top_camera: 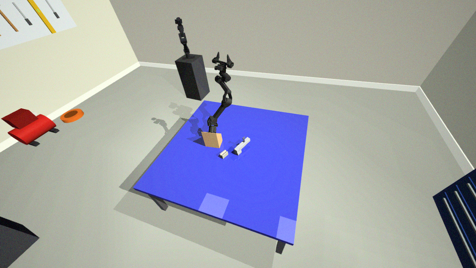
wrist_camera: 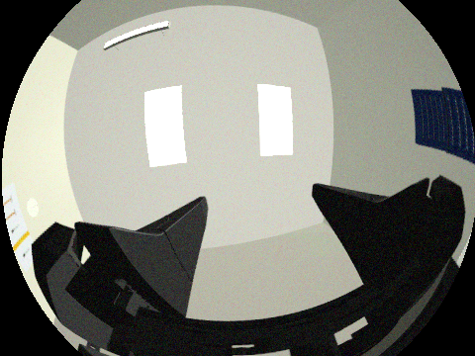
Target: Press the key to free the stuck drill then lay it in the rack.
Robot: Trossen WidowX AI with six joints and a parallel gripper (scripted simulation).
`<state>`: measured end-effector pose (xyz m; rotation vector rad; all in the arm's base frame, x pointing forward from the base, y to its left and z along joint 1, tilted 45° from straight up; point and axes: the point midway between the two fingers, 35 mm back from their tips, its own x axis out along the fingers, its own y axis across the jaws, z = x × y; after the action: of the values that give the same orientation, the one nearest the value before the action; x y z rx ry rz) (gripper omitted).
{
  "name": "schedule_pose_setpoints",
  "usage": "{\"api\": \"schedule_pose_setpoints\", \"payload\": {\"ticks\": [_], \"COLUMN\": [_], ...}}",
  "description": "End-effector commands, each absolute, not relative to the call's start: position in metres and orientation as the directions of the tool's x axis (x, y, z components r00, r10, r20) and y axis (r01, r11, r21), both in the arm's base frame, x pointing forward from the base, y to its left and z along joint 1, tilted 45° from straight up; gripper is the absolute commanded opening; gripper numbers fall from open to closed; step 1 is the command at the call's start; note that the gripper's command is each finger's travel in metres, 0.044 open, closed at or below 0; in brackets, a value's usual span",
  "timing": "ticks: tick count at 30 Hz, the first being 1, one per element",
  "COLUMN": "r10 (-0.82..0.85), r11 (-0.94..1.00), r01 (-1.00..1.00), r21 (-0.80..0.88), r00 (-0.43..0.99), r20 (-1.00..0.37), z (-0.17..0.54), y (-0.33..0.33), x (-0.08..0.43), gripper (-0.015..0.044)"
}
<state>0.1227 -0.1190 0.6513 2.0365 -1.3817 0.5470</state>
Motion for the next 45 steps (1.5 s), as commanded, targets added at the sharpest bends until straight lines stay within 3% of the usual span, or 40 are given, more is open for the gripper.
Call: {"api": "schedule_pose_setpoints", "payload": {"ticks": [1, 9, 15, 23, 32, 38, 45], "r10": [-0.677, -0.678, -0.671, -0.535, -0.244, 0.008, 0.205], "r11": [-0.269, -0.265, -0.133, -0.026, 0.057, 0.037, 0.077], "r01": [-0.929, -0.932, -0.991, -0.973, -0.862, -0.781, -0.721], "r21": [0.254, 0.248, 0.035, -0.231, -0.504, -0.623, -0.688], "r00": [0.37, 0.362, 0.116, -0.181, -0.501, -0.623, -0.664], "r20": [0.637, 0.64, 0.732, 0.825, 0.83, 0.782, 0.719], "z": [0.651, 0.652, 0.674, 0.687, 0.681, 0.661, 0.636], "y": [-0.119, -0.119, -0.113, -0.068, 0.033, 0.117, 0.179], "x": [0.123, 0.12, 0.044, -0.044, -0.13, -0.156, -0.148], "gripper": [0.0374, 0.0164, 0.0006, 0.0, 0.0, 0.0, 0.0]}}
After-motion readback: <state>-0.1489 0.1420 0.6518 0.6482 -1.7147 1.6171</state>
